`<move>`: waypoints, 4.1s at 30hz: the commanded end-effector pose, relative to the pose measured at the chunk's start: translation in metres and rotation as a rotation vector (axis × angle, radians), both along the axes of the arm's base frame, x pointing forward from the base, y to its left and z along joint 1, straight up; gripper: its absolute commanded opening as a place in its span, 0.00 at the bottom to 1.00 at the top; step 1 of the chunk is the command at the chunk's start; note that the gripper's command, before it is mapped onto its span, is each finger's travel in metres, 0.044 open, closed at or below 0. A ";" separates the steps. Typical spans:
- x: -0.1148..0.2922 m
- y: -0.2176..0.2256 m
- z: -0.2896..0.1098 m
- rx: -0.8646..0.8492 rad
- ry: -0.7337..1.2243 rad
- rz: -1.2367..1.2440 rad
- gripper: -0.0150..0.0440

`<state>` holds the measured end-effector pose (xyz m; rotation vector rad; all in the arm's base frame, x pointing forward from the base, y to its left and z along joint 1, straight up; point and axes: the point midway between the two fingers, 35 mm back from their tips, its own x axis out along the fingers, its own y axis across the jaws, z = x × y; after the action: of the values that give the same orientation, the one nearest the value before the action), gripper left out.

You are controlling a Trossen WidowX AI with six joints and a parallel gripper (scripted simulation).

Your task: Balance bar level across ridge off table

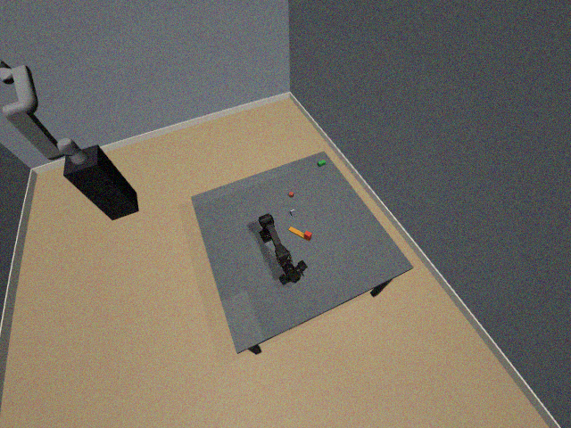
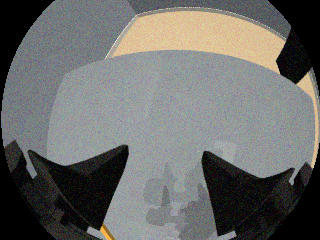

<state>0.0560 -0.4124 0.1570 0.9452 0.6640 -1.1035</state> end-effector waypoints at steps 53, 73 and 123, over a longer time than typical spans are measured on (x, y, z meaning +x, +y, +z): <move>0.187 0.219 0.009 -0.458 0.651 2.235 0.79; 0.193 0.302 0.017 -0.739 0.715 3.083 0.79; 0.191 0.332 -0.093 -0.883 0.689 3.447 0.79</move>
<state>0.2482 -0.0799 0.0699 2.5797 -1.3537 -2.4910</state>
